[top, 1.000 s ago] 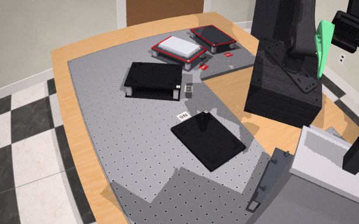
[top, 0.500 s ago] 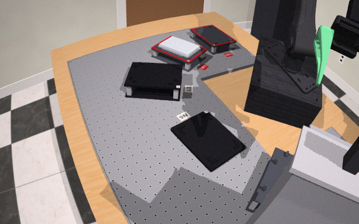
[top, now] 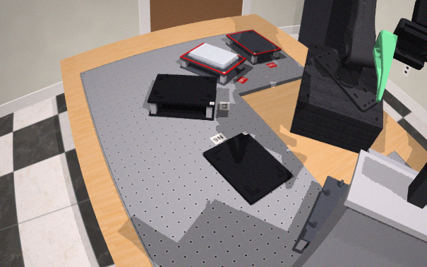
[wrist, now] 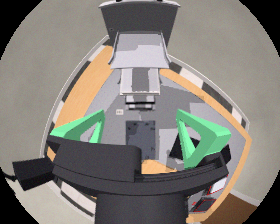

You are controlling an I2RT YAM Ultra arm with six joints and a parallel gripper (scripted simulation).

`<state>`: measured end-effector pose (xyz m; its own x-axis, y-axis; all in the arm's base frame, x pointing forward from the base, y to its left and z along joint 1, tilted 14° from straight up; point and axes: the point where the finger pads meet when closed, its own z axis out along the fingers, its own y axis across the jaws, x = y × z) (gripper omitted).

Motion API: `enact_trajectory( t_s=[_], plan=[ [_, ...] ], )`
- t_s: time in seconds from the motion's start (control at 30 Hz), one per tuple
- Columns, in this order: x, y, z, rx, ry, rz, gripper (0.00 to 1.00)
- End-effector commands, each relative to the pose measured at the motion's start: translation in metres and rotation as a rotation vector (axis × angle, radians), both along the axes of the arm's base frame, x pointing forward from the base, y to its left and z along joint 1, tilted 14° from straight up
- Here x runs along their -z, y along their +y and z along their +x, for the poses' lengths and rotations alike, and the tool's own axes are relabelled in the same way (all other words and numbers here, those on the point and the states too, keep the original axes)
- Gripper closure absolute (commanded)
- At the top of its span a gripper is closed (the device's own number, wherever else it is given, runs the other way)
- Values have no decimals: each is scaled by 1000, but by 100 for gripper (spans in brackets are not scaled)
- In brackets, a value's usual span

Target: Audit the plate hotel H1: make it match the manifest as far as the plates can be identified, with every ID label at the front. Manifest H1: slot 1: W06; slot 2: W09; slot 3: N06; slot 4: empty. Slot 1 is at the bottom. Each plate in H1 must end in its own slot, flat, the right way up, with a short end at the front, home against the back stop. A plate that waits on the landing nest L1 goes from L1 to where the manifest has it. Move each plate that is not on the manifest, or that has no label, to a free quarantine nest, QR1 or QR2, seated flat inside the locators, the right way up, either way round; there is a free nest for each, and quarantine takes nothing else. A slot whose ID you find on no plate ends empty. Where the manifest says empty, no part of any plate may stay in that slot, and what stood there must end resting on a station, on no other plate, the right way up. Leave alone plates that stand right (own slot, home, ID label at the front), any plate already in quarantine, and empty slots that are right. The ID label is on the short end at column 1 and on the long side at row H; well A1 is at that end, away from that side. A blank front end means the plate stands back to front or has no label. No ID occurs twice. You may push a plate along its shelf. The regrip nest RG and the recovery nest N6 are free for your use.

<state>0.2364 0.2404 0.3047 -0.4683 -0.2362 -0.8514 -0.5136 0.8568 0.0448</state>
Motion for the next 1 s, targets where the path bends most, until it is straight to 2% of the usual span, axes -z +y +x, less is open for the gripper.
enact_trajectory(
  t_s=[0.0, 0.97],
  plan=[
    [-4, 1, 1, -5, -9, 11, 0],
    [-4, 1, 1, -5, -9, 11, 0]
  ],
)
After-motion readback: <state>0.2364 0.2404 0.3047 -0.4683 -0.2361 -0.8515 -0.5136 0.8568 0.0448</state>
